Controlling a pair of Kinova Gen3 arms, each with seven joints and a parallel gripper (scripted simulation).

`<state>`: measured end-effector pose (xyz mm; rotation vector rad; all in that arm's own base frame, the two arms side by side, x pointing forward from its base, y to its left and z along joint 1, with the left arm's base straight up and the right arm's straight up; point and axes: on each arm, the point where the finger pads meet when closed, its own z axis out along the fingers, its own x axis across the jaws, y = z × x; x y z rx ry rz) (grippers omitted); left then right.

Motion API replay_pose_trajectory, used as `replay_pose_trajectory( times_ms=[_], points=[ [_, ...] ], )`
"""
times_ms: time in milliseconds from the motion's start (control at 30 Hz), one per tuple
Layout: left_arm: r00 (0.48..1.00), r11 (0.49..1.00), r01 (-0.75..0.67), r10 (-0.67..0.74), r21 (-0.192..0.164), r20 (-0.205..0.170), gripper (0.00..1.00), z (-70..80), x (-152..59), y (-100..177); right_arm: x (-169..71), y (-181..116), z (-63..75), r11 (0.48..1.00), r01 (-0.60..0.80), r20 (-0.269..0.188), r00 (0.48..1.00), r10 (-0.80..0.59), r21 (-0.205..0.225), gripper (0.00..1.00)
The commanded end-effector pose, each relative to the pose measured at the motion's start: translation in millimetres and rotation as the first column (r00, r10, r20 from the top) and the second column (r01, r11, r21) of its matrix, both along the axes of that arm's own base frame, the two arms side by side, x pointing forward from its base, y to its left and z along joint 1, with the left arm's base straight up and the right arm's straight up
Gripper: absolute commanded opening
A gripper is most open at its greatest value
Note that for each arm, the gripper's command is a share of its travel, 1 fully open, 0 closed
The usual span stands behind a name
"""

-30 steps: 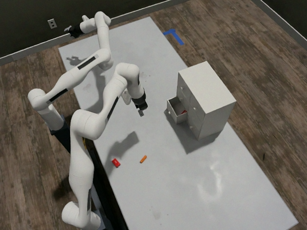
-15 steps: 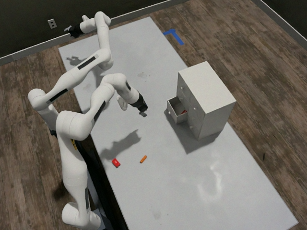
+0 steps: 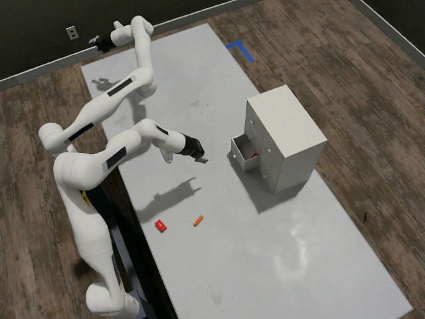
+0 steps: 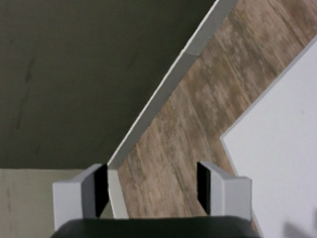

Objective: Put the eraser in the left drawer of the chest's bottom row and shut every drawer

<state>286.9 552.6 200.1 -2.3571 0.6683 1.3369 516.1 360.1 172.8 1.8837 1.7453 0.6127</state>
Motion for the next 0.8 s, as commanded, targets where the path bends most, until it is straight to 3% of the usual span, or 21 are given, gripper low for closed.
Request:
replay_pose_trajectory(
  times_ms=[0,67,567,633,767],
  points=[
    [1.000,1.000,0.000,0.000,0.002,0.001,1.00,1.5,0.1,0.2,6.3,-0.6,-6.1,1.000,0.005,0.118,0.993,-0.005,-0.002,1.00],
    [1.000,1.000,0.000,0.000,0.002,0.001,1.00,1.5,0.1,0.2,6.3,-0.6,-6.1,1.000,0.005,0.118,0.993,-0.005,-0.002,1.00],
    [1.000,1.000,0.000,0.000,0.002,0.001,1.00,1.5,0.1,0.2,18.6,-2.8,-28.1,1.000,0.012,0.315,0.949,-0.006,-0.019,1.00],
    [1.000,1.000,0.000,0.000,0.002,0.001,1.00,1.5,0.1,0.2,18.6,-2.8,-28.1,1.000,0.012,0.315,0.949,-0.006,-0.019,1.00],
    [1.000,1.000,0.000,0.000,0.002,0.001,1.00,1.5,0.1,0.2,20.8,-2.6,-30.7,1.000,0.012,0.357,0.934,-0.003,-0.022,1.00]
  ],
)
